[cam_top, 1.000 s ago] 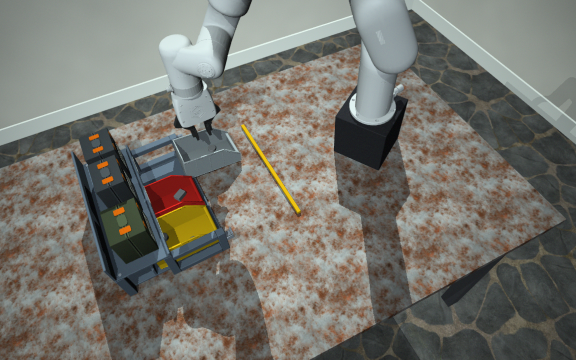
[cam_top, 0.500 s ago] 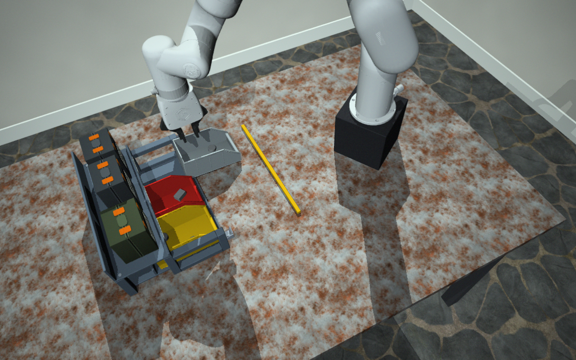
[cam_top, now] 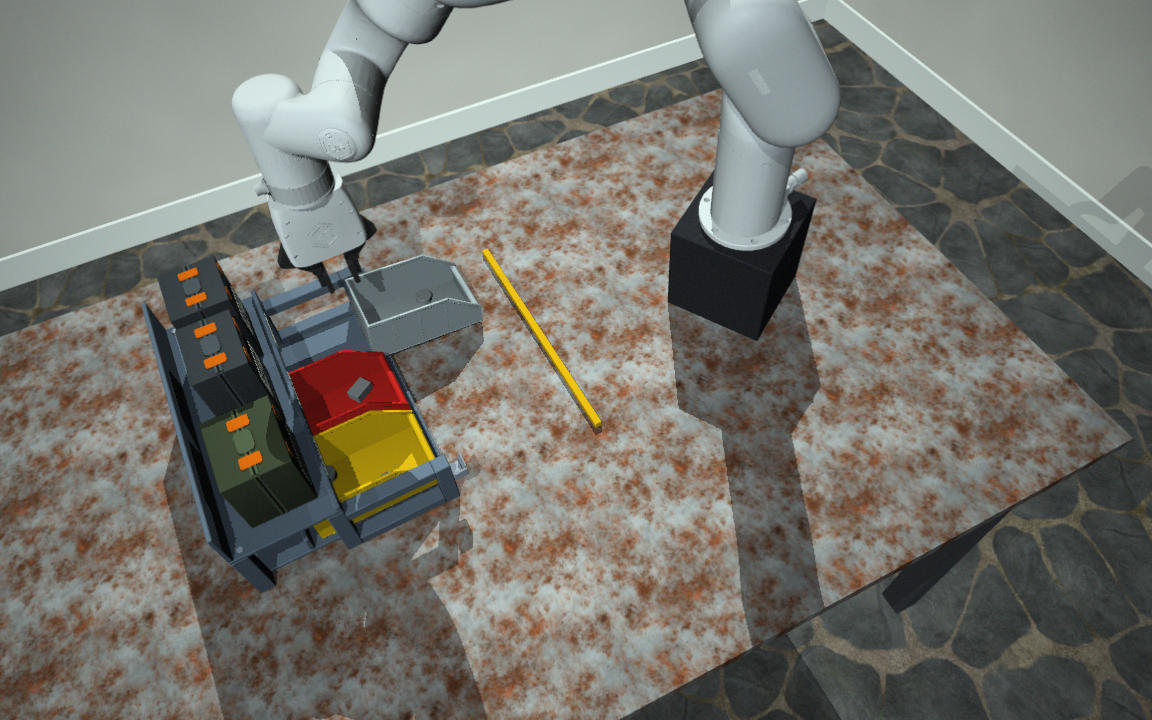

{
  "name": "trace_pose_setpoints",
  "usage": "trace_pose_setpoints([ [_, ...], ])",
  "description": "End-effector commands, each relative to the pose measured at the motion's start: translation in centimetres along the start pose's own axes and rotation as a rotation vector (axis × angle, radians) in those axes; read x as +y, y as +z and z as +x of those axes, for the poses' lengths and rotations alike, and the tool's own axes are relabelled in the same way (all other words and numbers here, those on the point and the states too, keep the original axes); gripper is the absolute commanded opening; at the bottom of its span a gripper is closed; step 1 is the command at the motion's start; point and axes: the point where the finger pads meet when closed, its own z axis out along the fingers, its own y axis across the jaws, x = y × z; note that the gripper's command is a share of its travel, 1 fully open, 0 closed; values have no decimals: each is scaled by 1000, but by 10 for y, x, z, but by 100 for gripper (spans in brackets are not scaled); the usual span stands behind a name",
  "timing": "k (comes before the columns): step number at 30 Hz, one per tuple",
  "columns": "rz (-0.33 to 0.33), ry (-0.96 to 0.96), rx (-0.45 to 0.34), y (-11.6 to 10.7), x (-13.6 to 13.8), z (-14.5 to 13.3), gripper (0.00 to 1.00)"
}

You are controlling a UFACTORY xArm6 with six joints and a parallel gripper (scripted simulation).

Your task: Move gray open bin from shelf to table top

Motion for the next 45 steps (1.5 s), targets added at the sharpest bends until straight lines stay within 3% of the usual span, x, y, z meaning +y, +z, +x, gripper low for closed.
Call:
trace_pose_setpoints([
  [1, 6, 0, 2, -3, -3, 1, 33],
  [18, 6, 0, 2, -5, -10, 1, 33],
  [45, 6, 0, 2, -2, 1, 1, 33],
])
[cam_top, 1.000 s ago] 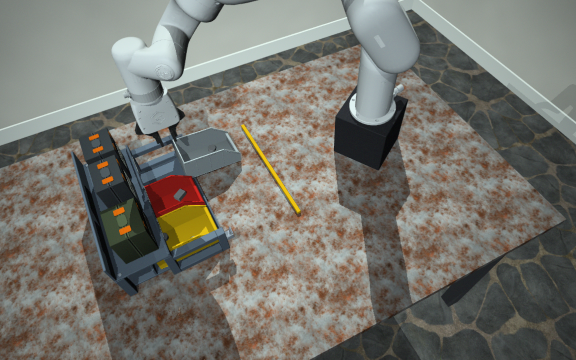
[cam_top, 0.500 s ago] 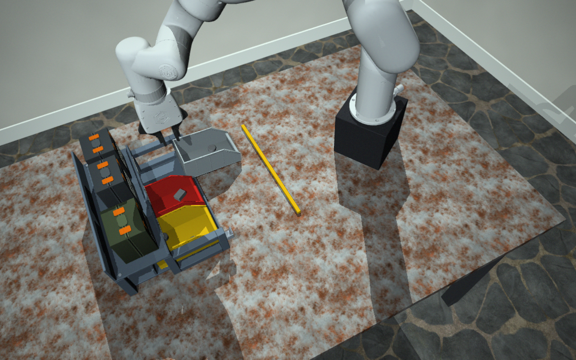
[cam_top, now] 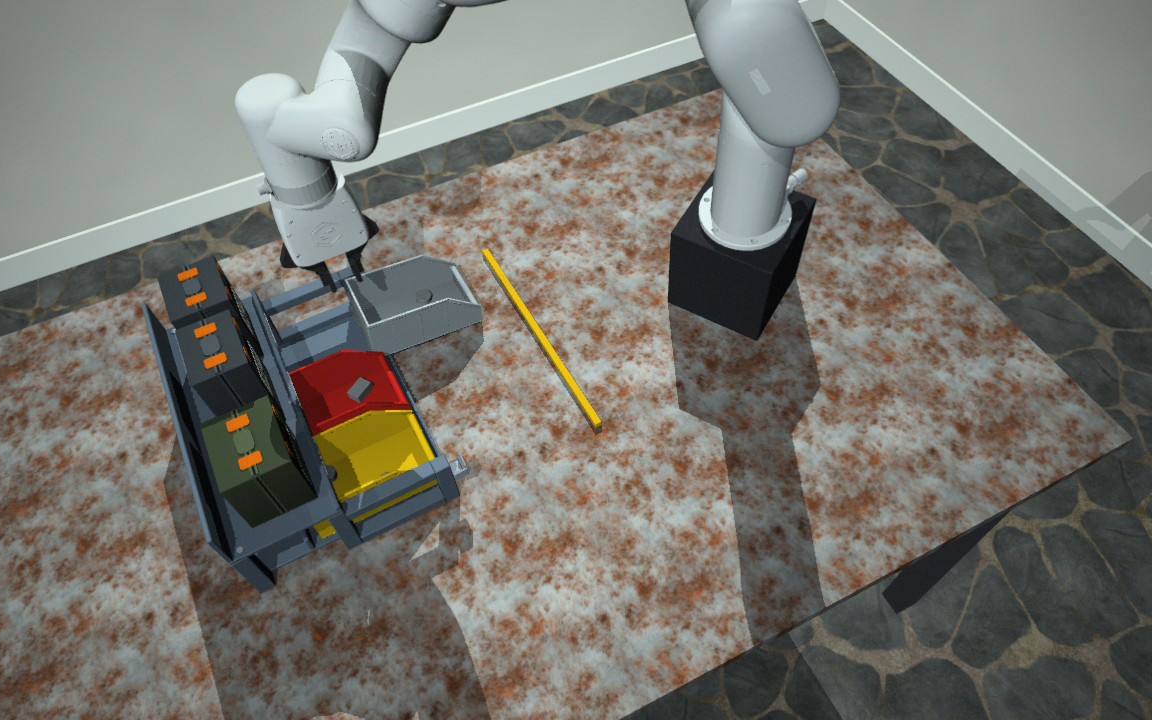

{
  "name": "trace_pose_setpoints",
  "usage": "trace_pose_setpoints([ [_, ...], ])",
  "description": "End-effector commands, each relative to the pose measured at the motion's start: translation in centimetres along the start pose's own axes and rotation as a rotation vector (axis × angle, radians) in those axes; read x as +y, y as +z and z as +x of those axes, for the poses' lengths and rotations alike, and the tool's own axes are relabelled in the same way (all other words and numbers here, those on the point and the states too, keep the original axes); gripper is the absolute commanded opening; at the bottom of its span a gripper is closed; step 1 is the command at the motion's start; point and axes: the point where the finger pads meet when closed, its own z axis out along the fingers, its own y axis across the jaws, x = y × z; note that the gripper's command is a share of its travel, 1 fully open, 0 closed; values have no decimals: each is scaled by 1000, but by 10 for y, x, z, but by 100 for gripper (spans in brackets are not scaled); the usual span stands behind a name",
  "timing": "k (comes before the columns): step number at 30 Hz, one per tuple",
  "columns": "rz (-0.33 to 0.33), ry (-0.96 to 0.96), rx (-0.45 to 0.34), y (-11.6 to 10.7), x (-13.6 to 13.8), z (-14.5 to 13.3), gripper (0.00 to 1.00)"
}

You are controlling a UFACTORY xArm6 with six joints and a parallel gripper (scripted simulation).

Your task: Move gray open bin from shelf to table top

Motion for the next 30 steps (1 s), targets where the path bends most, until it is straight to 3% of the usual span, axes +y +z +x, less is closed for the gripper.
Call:
trace_pose_setpoints([
  [1, 5, 0, 2, -2, -2, 1, 33],
  [24, 5, 0, 2, -1, 0, 1, 33],
  [30, 5, 0, 2, 9, 1, 1, 33],
])
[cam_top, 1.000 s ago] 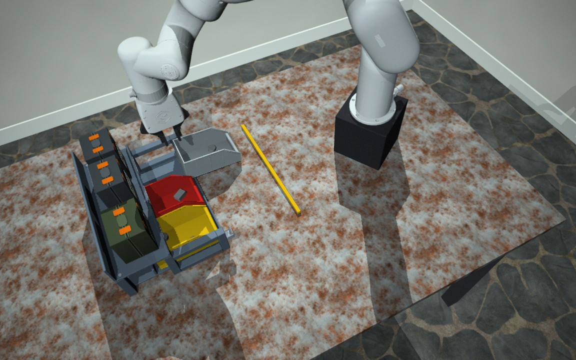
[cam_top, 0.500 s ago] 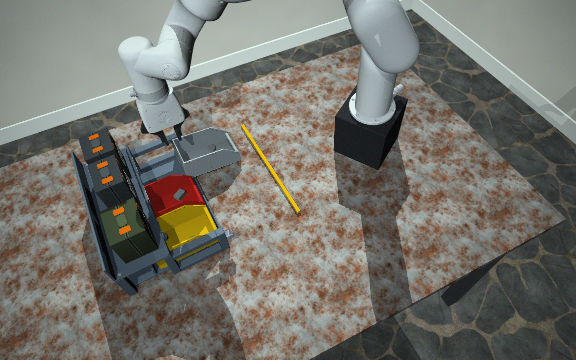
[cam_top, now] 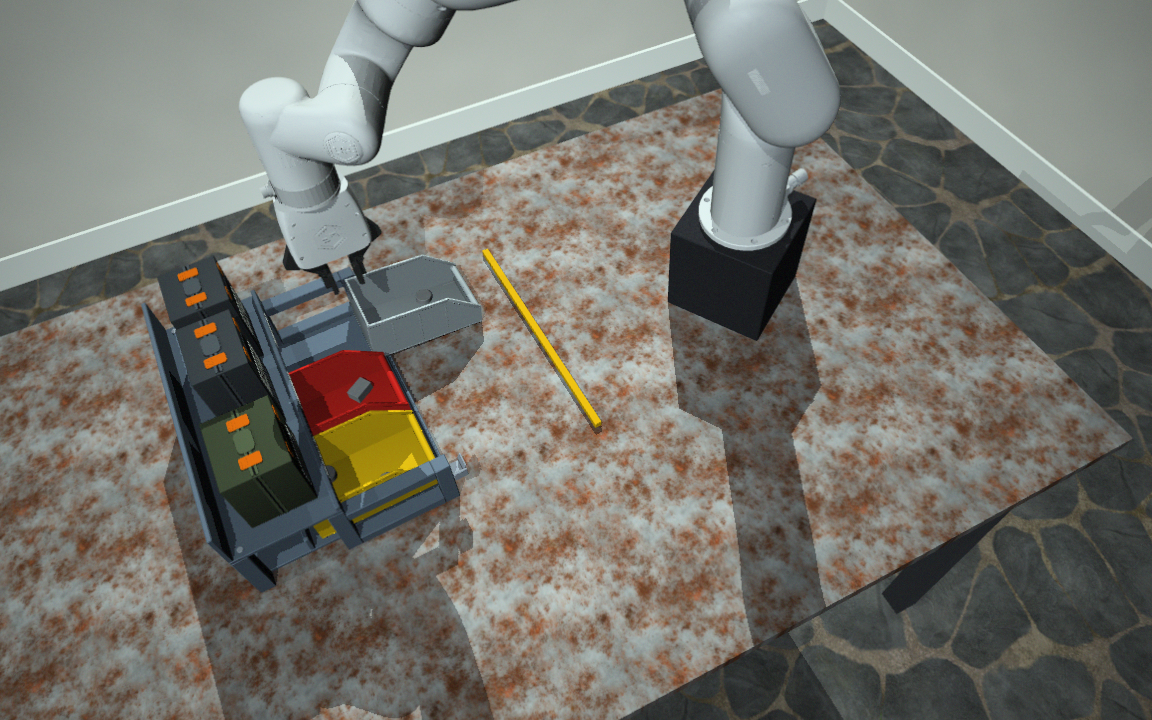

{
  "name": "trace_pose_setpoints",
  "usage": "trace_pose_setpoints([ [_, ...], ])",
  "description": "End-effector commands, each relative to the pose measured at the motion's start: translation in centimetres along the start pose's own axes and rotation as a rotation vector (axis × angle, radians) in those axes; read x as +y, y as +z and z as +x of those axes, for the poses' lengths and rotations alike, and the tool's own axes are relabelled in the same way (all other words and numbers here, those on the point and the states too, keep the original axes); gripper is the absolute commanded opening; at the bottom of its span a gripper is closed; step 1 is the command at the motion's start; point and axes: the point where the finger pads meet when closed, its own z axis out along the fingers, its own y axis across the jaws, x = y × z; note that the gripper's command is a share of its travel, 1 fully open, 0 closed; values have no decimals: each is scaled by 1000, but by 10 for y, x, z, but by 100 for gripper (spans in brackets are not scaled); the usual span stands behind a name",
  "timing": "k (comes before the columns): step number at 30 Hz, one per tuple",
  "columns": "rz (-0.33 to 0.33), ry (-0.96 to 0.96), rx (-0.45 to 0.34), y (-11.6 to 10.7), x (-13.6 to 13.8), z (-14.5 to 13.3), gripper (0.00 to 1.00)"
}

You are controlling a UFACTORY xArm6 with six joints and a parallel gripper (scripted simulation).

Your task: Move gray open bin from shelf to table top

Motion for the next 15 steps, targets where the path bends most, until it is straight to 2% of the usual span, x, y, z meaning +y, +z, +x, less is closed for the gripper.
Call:
trace_pose_setpoints([
  [1, 4, 0, 1, 3, -1, 1, 33],
  [11, 4, 0, 1, 3, -1, 1, 33],
  [15, 4, 0, 1, 11, -1, 1, 33],
])
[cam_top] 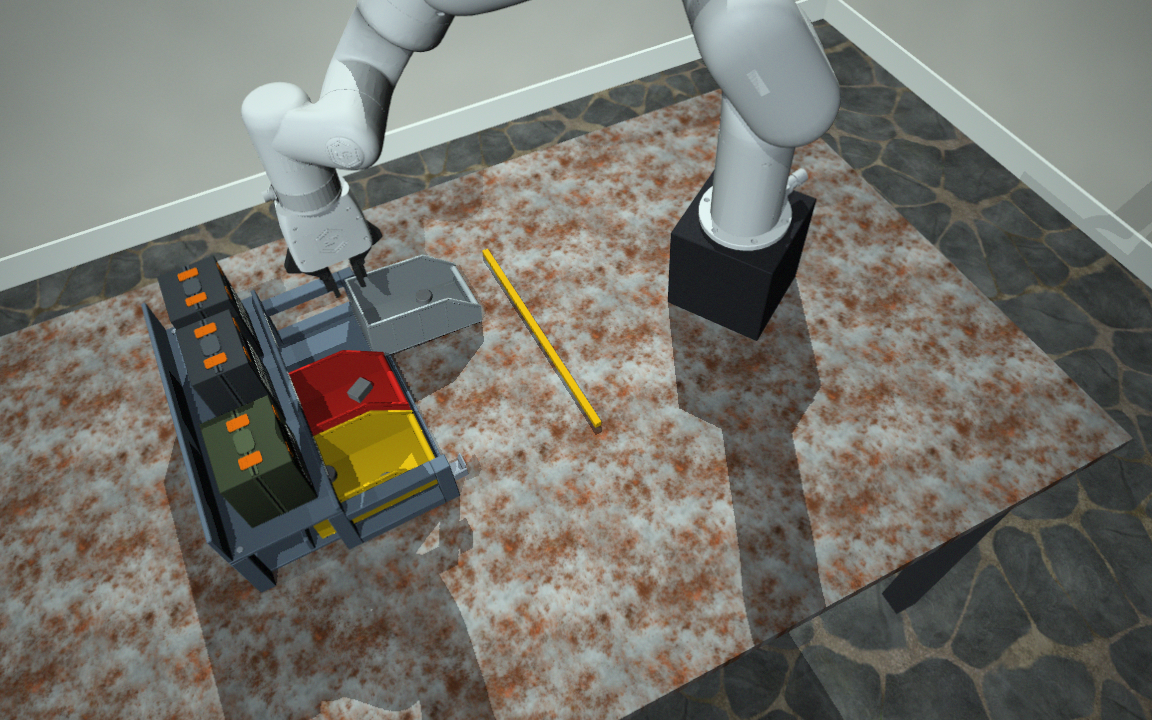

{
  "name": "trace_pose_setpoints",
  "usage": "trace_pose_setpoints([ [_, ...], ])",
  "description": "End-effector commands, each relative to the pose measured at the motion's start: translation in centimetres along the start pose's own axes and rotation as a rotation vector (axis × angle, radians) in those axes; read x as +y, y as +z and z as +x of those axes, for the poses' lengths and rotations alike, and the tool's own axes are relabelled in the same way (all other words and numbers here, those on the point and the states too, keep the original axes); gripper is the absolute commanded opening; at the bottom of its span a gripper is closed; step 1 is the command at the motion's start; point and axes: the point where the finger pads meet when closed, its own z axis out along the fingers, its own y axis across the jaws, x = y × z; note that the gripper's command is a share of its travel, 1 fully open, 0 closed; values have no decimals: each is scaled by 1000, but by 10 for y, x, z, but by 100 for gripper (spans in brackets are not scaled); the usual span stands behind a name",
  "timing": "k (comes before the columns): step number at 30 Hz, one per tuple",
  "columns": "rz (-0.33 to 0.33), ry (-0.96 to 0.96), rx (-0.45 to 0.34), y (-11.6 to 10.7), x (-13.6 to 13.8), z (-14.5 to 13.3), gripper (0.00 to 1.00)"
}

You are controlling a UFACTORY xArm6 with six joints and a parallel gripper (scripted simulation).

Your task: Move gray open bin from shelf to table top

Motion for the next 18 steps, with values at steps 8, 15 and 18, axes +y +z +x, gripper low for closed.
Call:
trace_pose_setpoints([
  [8, 3, 0, 1, 6, -1, 0, 33],
  [15, 3, 0, 1, 10, -1, 0, 33],
  [18, 3, 0, 1, 16, -1, 0, 33],
])
